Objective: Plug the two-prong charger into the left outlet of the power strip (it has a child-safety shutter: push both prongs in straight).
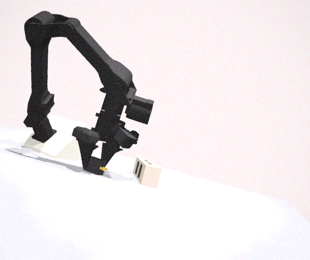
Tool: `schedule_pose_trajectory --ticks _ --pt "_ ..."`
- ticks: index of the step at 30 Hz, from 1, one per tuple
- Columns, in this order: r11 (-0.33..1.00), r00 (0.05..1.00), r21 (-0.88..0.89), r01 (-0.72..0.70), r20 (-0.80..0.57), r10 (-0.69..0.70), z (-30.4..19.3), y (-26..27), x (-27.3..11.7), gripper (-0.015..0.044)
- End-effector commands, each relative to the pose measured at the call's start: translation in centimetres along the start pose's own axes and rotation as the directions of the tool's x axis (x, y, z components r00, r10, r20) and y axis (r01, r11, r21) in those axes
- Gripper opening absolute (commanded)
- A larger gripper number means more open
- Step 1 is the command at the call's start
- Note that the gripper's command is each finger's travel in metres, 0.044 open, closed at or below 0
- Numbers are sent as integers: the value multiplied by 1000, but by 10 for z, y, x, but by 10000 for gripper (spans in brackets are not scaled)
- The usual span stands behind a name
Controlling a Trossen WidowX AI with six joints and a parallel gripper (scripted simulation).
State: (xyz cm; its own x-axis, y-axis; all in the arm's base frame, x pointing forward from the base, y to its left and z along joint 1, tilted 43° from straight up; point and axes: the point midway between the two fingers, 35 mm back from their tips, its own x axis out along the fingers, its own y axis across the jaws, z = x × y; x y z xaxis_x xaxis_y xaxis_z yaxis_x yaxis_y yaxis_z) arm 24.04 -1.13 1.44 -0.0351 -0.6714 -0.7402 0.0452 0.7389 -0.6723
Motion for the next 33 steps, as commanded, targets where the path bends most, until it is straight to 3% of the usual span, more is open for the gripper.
schedule_pose_trajectory --ticks 1,7,13,16,28,33 --pt "1000 1000 1 0 0 0 0 0 0 282" --pt "1000 1000 1 0 0 0 0 0 0 125" --pt "1000 1000 1 0 0 0 0 0 0 85" --pt "1000 1000 1 -1 0 1 0 0 -4 6" --pt "1000 1000 -7 3 -1 -4 -4 1 -52 0" --pt "1000 1000 -21 4 -1 -4 -4 4 -54 0"
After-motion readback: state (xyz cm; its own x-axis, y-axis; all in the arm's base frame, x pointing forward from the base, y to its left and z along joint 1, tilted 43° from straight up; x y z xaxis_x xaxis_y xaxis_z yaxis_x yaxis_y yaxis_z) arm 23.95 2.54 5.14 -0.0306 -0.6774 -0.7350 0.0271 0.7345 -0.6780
